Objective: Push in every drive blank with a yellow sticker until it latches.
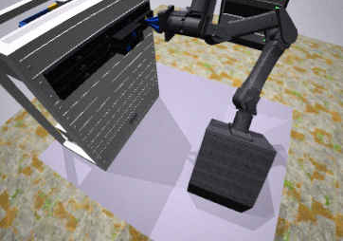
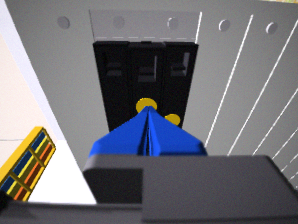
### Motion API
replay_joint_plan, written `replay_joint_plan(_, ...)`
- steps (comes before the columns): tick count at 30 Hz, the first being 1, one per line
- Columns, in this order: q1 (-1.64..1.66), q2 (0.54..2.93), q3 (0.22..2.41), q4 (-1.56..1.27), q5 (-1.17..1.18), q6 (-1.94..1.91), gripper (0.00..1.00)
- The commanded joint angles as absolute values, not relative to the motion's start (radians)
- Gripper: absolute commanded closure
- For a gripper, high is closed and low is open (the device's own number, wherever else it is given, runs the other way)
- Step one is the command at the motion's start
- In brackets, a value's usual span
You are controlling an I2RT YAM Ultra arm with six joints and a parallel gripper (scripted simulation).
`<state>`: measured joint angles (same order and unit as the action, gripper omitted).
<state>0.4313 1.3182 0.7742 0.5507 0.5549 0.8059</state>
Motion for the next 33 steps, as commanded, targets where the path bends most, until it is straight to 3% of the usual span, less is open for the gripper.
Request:
replay_joint_plan(1, 0.43, 1.338, 0.824, 0.571, 0.515, 0.8, 1.0)
replay_joint_plan(33, 0.423, 1.347, 0.837, 0.566, 0.508, 0.801, 1.0)
